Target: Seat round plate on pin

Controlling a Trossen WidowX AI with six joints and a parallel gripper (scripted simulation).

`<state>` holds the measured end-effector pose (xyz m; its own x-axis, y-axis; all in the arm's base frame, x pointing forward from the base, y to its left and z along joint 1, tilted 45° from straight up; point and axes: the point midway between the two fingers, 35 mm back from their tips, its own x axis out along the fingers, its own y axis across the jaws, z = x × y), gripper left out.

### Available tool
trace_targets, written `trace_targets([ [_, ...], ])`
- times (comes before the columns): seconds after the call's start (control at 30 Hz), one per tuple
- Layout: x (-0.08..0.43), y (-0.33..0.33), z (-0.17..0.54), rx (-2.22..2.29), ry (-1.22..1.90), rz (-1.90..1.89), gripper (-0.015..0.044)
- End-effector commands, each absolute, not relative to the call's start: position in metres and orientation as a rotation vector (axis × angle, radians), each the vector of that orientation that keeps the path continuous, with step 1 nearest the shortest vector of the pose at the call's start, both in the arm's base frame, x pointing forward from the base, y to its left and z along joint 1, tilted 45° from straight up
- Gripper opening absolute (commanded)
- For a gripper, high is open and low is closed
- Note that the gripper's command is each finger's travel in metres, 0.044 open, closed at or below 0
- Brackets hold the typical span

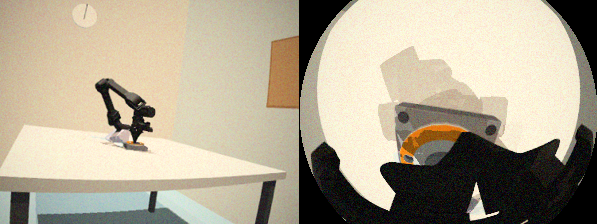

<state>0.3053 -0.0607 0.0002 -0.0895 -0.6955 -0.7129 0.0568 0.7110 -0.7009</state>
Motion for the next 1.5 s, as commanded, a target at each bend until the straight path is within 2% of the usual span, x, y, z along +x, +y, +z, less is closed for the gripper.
trace_targets([
  [0.0,0.302,-0.067,0.007,-0.541,1.540,-0.688,0.0000],
  [1.47,0.247,-0.071,0.018,-0.543,1.544,-0.688,0.0000],
])
